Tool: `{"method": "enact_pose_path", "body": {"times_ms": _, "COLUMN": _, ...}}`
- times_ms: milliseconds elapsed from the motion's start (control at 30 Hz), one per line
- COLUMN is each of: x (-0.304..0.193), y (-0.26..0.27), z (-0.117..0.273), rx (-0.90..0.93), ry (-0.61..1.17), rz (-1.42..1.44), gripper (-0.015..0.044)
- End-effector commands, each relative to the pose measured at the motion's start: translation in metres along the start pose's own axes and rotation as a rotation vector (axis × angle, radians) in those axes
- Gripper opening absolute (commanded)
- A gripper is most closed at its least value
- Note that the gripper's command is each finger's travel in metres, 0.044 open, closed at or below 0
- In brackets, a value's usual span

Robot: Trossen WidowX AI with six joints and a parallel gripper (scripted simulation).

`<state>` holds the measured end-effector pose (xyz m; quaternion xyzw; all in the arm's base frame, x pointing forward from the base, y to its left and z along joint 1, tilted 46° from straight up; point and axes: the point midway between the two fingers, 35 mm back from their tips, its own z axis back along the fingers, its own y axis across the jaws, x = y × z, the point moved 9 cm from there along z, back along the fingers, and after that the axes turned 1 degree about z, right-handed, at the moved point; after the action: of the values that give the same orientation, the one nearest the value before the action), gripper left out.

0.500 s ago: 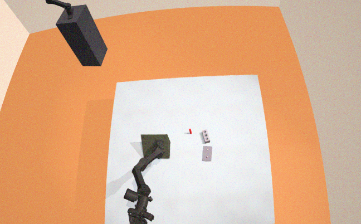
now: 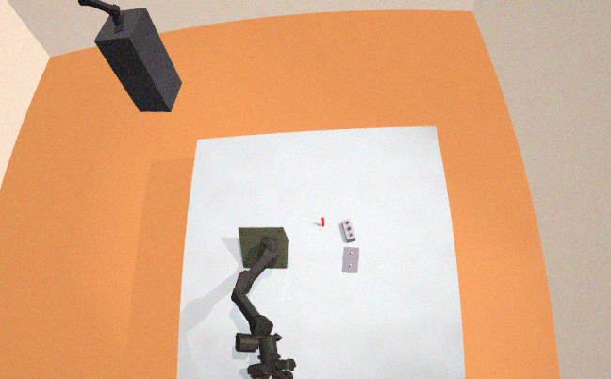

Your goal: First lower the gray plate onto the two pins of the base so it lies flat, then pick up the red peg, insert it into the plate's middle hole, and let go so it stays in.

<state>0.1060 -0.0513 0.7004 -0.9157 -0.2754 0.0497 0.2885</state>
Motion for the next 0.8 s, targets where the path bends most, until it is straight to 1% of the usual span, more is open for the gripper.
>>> {"method": "enact_pose_path", "body": {"times_ms": 0, "x": 0.043, "y": 0.035, "z": 0.000, "rx": 0.094, "ry": -0.119, "rz": -0.087, "gripper": 0.0440}}
{"method": "enact_pose_path", "body": {"times_ms": 167, "x": 0.075, "y": 0.062, "z": 0.004, "rx": 0.211, "ry": -0.189, "rz": -0.235, "gripper": 0.0440}}
{"method": "enact_pose_path", "body": {"times_ms": 300, "x": 0.109, "y": 0.084, "z": 0.020, "rx": 0.330, "ry": -0.295, "rz": -0.261, "gripper": 0.0440}}
{"method": "enact_pose_path", "body": {"times_ms": 500, "x": 0.147, "y": 0.112, "z": 0.036, "rx": 0.490, "ry": -0.344, "rz": -0.424, "gripper": 0.0440}}
{"method": "enact_pose_path", "body": {"times_ms": 767, "x": 0.225, "y": 0.165, "z": 0.091, "rx": 0.875, "ry": -0.358, "rz": -0.729, "gripper": 0.0440}}
